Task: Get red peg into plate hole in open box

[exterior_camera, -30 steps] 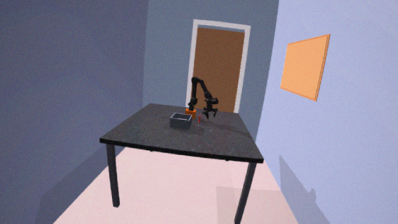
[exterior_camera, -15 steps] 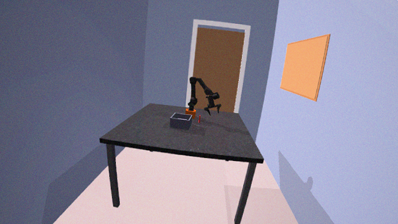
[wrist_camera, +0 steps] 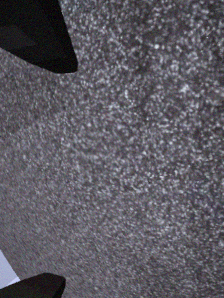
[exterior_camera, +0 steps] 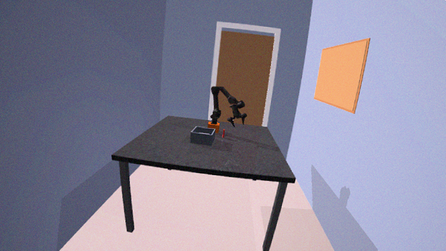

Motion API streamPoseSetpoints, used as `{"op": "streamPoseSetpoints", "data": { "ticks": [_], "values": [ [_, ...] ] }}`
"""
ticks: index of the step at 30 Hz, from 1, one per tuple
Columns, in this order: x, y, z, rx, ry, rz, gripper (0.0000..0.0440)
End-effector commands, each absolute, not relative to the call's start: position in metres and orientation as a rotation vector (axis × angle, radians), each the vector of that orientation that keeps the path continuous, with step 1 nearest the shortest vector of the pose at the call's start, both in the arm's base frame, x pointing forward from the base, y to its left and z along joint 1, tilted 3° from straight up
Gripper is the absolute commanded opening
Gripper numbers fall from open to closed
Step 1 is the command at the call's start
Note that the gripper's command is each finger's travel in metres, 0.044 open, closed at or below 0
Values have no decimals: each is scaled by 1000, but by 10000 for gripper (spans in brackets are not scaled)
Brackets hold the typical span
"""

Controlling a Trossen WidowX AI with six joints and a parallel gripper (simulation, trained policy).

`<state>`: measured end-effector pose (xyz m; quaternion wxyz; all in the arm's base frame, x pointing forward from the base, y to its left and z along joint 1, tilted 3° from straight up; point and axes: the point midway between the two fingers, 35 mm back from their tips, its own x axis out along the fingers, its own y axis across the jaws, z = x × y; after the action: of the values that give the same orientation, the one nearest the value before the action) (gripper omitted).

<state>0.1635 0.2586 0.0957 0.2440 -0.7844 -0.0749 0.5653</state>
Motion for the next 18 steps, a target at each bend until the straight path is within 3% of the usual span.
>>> {"op": "streamPoseSetpoints", "data": {
  "ticks": [1,18],
  "values": [
    [170,251,103,-2057,-80,1485,440],
    [183,213,106,-1656,425,1272,440]
  ]
}}
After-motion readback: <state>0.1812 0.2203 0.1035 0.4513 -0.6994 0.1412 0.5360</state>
